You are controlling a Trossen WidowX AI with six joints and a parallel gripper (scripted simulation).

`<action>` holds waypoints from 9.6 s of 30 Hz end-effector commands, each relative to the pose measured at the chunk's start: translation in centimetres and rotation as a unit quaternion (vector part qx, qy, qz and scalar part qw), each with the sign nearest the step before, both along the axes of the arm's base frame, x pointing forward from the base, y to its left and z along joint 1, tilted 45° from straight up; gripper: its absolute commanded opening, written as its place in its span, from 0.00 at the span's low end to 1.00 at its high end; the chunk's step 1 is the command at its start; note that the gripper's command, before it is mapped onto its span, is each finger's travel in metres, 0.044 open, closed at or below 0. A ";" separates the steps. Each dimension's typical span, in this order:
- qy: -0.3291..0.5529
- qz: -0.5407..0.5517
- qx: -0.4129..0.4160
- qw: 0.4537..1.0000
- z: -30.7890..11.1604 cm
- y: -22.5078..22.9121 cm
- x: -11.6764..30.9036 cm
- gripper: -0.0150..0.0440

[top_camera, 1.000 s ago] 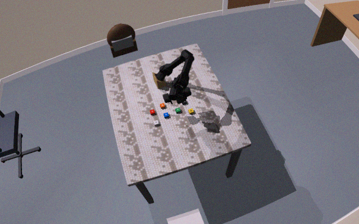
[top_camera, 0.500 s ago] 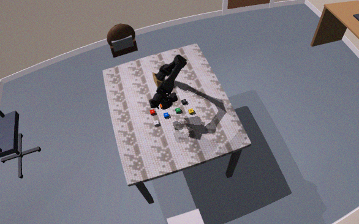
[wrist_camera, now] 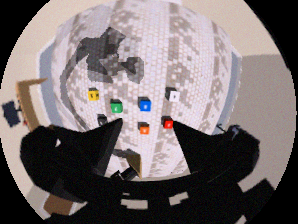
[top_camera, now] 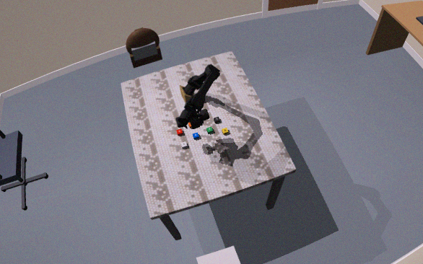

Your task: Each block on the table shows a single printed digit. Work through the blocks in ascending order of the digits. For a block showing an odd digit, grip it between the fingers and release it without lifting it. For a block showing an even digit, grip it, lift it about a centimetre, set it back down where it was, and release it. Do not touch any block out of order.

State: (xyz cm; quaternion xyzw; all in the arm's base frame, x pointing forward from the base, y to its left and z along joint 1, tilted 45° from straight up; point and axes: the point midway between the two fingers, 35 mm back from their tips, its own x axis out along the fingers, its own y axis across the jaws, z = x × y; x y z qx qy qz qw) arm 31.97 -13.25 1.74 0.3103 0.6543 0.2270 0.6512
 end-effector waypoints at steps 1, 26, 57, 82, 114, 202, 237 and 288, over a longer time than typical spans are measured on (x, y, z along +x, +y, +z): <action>-0.002 0.002 -0.002 1.000 -0.1 -0.2 0.1 0.93; -0.004 0.002 -0.005 1.000 -6.3 -6.9 2.0 0.93; 0.001 0.002 0.003 1.000 12.0 12.5 -4.7 0.93; -0.001 0.002 0.005 1.000 5.0 19.7 -4.3 0.93; -0.001 0.002 0.006 1.000 3.9 20.9 -4.3 0.46; 0.000 0.001 -0.006 1.000 -6.1 -5.9 -8.5 0.46; -0.002 0.002 -0.003 1.000 -14.5 2.3 -8.0 0.93; -0.002 0.002 -0.003 1.000 -14.5 2.3 -8.0 0.72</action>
